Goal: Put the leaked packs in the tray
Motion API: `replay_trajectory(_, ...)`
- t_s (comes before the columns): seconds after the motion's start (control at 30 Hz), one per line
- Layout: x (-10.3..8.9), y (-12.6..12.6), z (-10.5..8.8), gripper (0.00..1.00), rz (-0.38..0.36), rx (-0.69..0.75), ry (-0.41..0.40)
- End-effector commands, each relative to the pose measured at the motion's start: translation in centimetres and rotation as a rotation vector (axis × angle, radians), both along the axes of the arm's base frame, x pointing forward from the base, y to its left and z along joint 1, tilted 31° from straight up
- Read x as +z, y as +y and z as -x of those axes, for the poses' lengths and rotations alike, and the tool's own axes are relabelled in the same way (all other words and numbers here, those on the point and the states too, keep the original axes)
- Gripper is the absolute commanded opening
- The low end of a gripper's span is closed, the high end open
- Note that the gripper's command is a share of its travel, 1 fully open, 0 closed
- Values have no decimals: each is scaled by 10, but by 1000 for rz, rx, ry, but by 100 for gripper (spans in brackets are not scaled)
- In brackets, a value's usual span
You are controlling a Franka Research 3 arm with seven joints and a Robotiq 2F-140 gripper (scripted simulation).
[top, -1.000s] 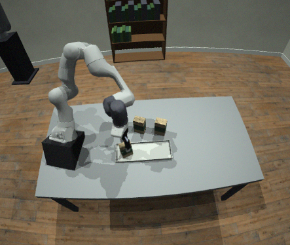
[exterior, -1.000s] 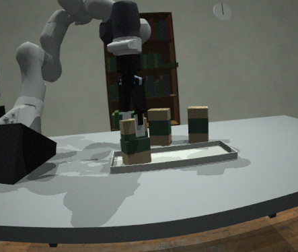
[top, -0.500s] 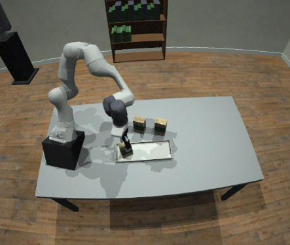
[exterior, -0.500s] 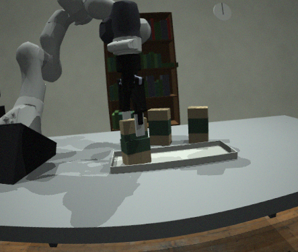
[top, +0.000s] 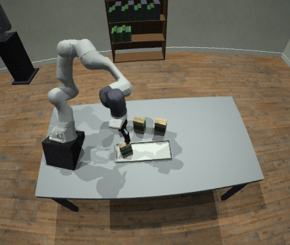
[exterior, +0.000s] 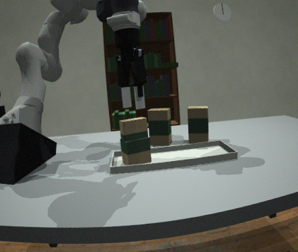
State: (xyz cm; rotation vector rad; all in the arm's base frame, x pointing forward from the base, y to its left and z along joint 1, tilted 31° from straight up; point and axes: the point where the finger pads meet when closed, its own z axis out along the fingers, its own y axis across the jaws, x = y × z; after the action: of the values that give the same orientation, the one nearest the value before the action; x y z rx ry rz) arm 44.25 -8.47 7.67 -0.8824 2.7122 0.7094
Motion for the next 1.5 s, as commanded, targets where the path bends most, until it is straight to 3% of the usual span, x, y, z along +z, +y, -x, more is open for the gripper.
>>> replay_trajectory(0.0,0,4,5,55,-12,-9,25)
replay_trajectory(0.17,3,9,1,55,-12,-36,41)
replay_trajectory(0.27,20,36,-17,55,-15,-163,116)
replay_trajectory(0.53,25,45,-23,55,-16,-204,140)
replay_trajectory(1.47,69,119,-56,55,-28,-519,322)
